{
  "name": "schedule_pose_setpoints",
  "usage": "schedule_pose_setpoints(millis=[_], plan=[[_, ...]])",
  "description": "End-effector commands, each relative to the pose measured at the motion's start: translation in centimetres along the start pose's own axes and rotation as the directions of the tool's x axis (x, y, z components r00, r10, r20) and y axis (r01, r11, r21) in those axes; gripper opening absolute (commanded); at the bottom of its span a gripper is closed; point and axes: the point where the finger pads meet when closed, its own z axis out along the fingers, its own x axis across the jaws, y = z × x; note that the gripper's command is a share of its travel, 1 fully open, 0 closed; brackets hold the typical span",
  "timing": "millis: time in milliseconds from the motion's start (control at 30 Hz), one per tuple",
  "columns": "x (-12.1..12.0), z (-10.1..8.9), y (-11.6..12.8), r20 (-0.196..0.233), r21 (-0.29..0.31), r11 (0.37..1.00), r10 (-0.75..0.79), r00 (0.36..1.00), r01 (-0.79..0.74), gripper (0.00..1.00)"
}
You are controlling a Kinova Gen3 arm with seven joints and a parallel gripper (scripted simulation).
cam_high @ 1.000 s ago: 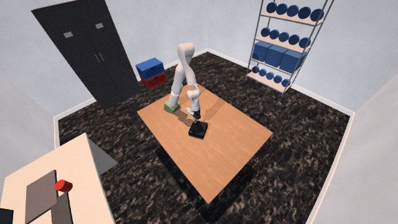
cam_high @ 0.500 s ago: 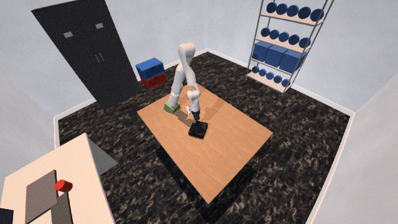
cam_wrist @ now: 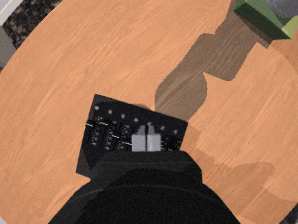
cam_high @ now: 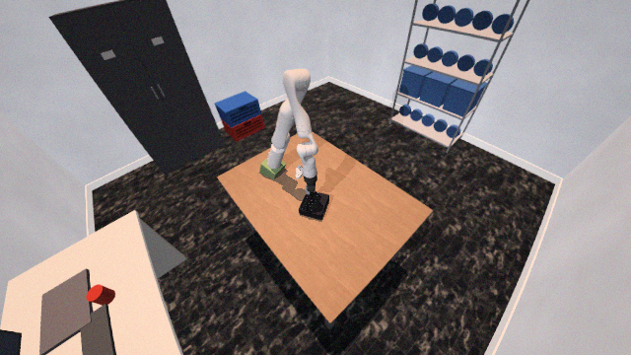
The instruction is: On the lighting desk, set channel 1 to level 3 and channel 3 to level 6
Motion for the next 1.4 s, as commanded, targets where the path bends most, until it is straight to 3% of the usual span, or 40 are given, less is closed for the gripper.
schedule_pose_setpoints(millis=[0,633,1367], plan=[[-0.01,-0.01,-0.11,0.004,0.010,0.997,0.073,0.997,-0.073,0.00],[0.20,0.02,-0.09,0.007,0.009,0.962,0.274,0.962,-0.274,0.00],[0.23,0.02,-0.08,0.007,0.009,0.952,0.305,0.952,-0.305,0.00]])
